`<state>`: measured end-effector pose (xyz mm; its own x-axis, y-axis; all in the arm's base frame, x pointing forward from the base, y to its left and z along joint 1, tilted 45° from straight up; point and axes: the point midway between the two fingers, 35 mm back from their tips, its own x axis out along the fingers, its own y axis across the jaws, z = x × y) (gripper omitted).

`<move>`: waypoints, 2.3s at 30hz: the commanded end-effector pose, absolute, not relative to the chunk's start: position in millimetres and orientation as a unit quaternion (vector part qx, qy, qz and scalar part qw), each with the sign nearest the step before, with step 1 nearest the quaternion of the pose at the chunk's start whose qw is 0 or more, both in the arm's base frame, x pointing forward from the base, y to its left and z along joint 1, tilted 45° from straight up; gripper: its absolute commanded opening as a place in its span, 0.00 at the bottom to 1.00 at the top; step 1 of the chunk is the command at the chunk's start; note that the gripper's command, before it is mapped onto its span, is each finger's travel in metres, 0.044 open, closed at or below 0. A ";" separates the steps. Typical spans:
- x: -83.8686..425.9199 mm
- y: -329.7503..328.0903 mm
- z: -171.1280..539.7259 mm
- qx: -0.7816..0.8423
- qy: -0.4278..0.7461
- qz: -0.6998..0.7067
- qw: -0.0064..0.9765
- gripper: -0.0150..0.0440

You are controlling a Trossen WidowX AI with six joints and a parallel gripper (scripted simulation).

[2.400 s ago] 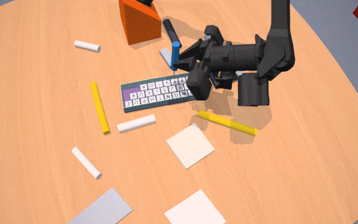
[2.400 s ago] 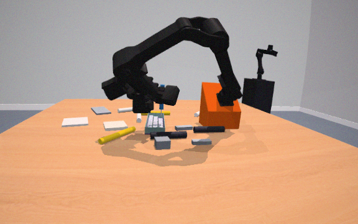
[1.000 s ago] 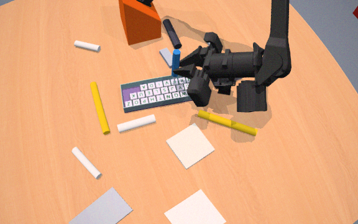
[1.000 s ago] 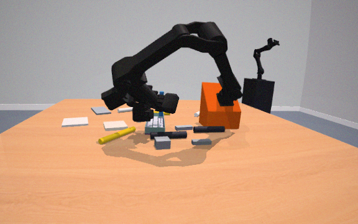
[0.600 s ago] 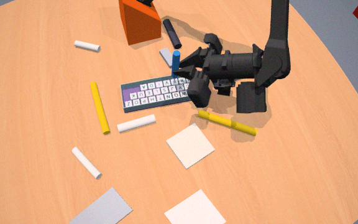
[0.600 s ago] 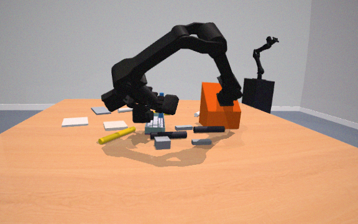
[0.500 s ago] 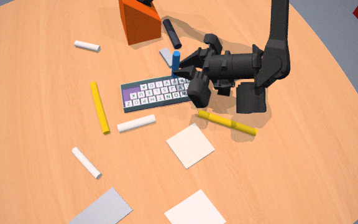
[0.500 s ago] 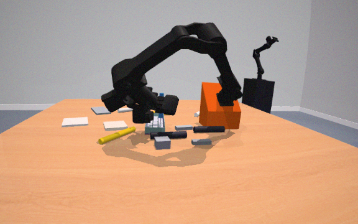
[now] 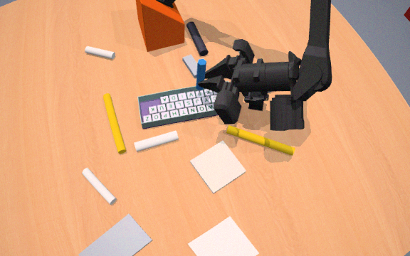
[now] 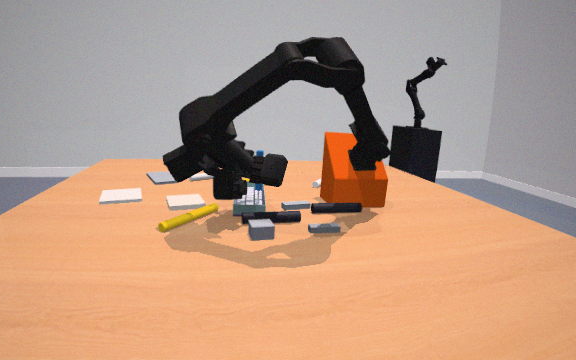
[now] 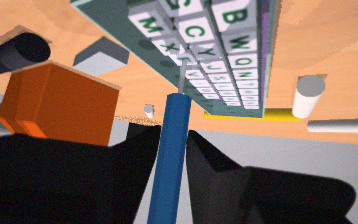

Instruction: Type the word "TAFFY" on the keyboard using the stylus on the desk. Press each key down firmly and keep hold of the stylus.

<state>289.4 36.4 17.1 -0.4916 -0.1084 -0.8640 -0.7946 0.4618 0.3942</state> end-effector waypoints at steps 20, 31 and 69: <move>288.7 9.7 45.3 -0.344 0.723 0.425 0.422 0.34; 292.0 7.8 58.1 -0.463 0.641 0.423 0.443 0.25; 295.3 34.5 37.8 -0.508 0.606 0.417 0.447 0.39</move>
